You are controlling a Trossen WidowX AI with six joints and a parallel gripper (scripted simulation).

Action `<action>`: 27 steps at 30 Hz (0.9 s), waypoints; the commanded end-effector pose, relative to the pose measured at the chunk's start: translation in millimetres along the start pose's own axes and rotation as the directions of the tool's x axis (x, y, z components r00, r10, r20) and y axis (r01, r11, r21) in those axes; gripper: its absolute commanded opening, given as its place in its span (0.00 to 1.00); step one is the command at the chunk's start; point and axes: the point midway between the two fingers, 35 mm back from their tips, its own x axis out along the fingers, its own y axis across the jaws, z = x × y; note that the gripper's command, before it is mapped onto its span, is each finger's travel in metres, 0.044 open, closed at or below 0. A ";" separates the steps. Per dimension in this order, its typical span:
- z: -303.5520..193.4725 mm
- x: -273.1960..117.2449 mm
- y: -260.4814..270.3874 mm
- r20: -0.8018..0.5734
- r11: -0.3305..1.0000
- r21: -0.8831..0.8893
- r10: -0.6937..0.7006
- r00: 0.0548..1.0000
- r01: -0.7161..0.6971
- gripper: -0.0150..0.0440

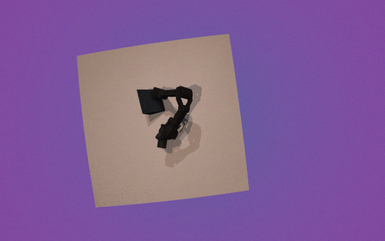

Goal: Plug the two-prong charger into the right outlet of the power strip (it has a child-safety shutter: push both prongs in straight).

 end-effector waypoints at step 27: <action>10.0 -0.6 0.4 0.002 1.000 0.007 0.003 1.000 -0.003 0.25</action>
